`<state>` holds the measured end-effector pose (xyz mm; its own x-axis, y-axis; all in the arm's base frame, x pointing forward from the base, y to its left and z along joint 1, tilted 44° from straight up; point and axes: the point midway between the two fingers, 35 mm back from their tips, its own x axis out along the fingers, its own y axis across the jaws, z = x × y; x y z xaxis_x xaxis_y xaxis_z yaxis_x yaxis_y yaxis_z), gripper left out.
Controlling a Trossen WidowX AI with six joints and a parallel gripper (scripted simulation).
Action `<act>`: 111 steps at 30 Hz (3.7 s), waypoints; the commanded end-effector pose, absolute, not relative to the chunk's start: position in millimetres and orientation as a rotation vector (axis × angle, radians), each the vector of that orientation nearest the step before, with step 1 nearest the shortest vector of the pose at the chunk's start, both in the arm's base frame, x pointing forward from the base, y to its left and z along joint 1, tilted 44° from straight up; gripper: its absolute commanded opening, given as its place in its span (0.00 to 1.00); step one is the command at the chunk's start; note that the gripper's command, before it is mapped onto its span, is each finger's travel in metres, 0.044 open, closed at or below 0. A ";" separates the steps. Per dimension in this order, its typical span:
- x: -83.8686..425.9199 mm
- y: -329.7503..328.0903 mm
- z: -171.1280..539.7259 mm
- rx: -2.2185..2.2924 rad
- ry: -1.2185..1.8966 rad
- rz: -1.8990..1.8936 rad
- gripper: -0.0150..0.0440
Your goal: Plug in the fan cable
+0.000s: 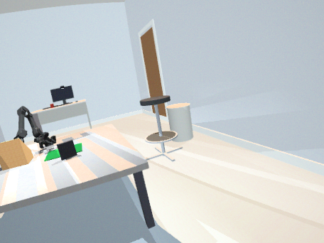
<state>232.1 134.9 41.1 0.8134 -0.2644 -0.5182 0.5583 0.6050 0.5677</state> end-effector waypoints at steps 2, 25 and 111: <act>222.3 132.9 52.5 0.794 0.400 -0.489 0.49; 210.5 111.1 51.8 0.633 0.626 -0.582 1.00; 235.7 72.2 94.0 0.919 1.618 0.239 1.00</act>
